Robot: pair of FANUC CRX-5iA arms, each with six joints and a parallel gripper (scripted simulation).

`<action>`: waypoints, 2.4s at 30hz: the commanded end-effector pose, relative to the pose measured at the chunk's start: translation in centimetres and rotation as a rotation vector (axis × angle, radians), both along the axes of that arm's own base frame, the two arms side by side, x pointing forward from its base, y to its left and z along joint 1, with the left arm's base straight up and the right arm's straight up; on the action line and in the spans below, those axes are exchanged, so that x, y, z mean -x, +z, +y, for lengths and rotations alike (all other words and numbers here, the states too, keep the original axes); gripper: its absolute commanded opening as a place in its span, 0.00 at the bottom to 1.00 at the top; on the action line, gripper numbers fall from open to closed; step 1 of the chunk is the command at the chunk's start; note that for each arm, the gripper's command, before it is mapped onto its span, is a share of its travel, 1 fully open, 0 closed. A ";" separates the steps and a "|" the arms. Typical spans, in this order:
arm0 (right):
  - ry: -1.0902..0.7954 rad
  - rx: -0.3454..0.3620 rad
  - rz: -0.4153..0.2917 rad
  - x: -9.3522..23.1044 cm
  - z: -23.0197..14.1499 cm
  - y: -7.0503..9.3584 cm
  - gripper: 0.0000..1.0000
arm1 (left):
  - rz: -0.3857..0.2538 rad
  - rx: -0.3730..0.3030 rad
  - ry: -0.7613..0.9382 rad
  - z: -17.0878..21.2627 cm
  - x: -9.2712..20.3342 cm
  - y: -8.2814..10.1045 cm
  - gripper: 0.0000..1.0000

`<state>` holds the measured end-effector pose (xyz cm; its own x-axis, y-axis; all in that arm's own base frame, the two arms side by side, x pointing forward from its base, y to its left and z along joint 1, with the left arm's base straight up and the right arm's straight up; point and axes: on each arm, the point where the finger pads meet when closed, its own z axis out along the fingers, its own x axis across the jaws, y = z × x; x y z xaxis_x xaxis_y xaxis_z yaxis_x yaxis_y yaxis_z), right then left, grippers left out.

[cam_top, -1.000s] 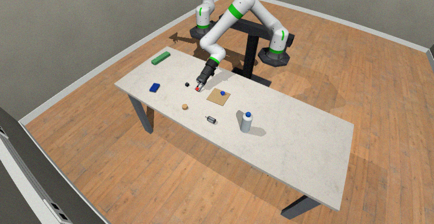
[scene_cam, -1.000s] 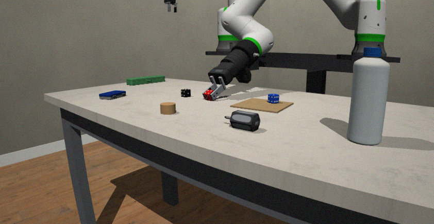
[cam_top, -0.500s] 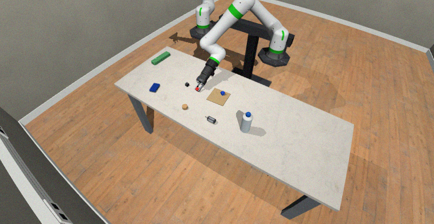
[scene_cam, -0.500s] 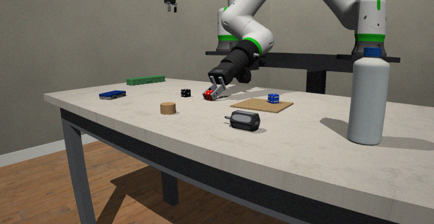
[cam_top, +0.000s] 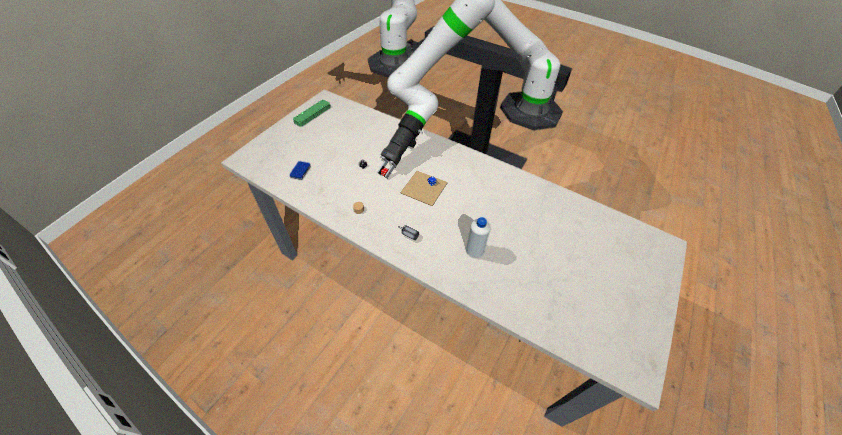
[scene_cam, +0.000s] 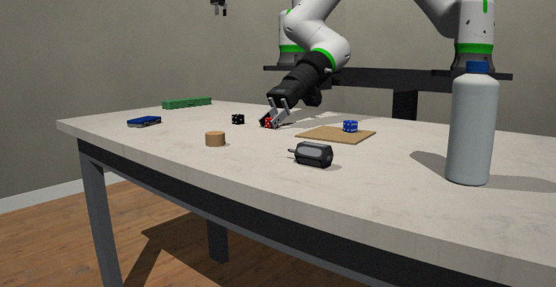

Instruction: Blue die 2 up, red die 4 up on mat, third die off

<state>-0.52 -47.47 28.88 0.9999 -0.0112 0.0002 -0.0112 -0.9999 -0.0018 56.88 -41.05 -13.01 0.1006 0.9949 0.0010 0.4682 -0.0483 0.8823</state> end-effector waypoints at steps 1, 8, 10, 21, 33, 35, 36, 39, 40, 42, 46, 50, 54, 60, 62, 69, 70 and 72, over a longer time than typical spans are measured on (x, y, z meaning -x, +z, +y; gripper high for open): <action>0.000 0.002 0.000 0.0 0.0 0.1 1.00 | -0.001 0.001 0.000 0.0 0.0 0.1 0.67; 0.000 0.002 0.000 0.0 0.0 0.1 1.00 | -0.001 0.001 0.000 0.0 0.0 0.1 0.79; 0.000 0.002 0.000 0.0 0.0 0.1 1.00 | -0.001 0.001 0.000 0.0 0.0 0.1 0.79; 0.000 0.002 0.000 0.0 0.0 0.1 1.00 | -0.001 0.001 0.000 0.0 0.0 0.1 0.79; 0.000 0.002 0.000 0.0 0.0 0.1 1.00 | -0.001 0.001 0.000 0.0 0.0 0.1 0.79; 0.000 0.002 0.000 0.0 0.0 0.1 1.00 | -0.001 0.001 0.000 0.0 0.0 0.1 0.79; 0.000 0.002 0.000 0.0 0.0 0.1 1.00 | -0.001 0.001 0.000 0.0 0.0 0.1 0.79; 0.000 0.002 0.000 0.0 0.0 0.1 1.00 | -0.001 0.001 0.000 0.0 0.0 0.1 0.79; 0.000 0.002 0.000 0.0 0.0 0.1 1.00 | -0.001 0.001 0.000 0.0 0.0 0.1 0.79; 0.000 0.002 0.000 0.0 0.0 0.1 1.00 | -0.001 0.001 0.000 0.0 0.0 0.1 0.79; 0.000 0.002 0.000 0.0 0.0 0.1 1.00 | -0.001 0.001 0.000 0.0 0.0 0.1 0.79; 0.000 0.002 0.000 0.0 0.0 0.1 1.00 | -0.001 0.001 0.000 0.0 0.0 0.1 0.79; 0.000 0.002 0.000 0.0 0.0 0.1 1.00 | -0.001 0.001 0.000 0.0 0.2 0.3 0.79; 0.000 0.002 0.000 0.0 0.0 0.1 1.00 | -0.001 0.001 0.000 0.1 1.8 1.1 0.79; 0.000 0.002 0.000 0.0 0.0 0.1 1.00 | -0.001 0.001 0.000 0.2 2.5 1.5 0.79; 0.000 0.002 0.000 0.0 0.0 0.1 1.00 | -0.001 0.001 0.000 0.3 3.9 2.2 0.79; 0.000 0.002 0.000 0.0 0.0 0.1 1.00 | -0.001 0.001 0.000 0.4 4.1 2.3 0.79; 0.000 0.002 0.000 0.0 0.0 0.1 1.00 | -0.001 0.001 0.000 0.4 4.3 2.4 0.79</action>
